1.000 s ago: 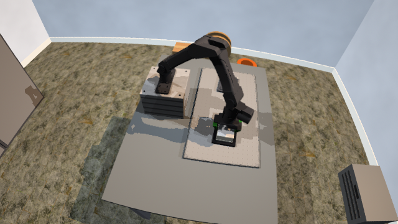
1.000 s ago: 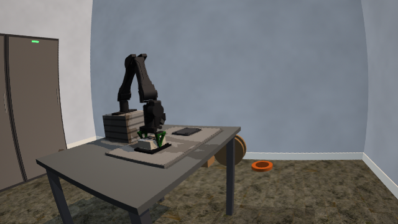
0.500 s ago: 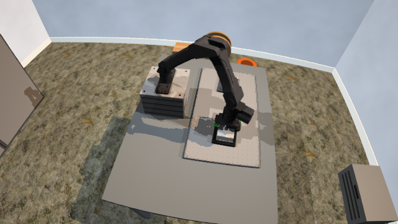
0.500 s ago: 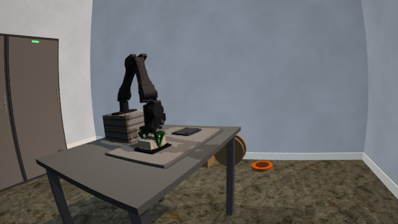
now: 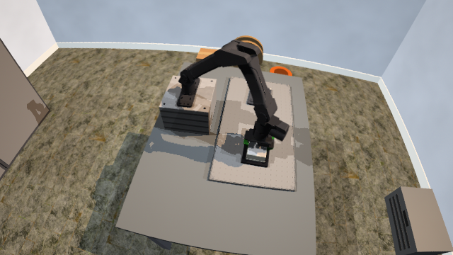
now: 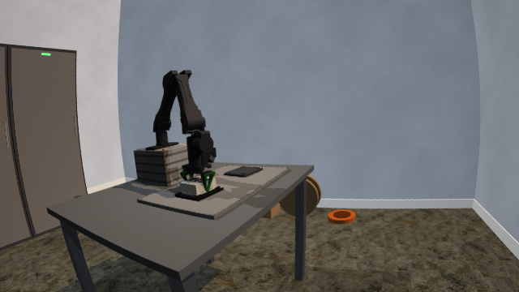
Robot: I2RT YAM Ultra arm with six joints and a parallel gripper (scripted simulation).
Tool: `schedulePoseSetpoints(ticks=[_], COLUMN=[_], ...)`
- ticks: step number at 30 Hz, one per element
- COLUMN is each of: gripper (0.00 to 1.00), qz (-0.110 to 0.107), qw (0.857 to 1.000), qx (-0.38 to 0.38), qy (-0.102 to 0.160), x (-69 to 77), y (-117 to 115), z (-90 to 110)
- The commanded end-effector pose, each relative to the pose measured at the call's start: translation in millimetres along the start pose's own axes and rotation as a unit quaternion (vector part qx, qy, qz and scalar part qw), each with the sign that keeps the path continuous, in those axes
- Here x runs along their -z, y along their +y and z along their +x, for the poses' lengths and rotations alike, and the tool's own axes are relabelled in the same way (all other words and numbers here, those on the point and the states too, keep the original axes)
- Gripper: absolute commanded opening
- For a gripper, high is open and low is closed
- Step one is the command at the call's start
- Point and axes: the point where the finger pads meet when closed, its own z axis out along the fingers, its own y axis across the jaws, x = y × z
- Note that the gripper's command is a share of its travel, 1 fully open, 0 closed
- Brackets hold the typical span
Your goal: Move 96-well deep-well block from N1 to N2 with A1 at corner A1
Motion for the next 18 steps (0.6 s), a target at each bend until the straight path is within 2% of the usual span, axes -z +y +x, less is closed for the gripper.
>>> schedulePoseSetpoints(ticks=[1,13,18], gripper=[0.0,0.0,0.0], qz=[0.006,0.006,0.006], qw=[1.0,1.0,1.0], qx=[0.001,0.001,0.001], qy=[0.002,0.002,0.002], x=[3.9,3.9,12.3], y=[-3.1,-3.1,-3.0], z=[1.3,1.3,1.3])
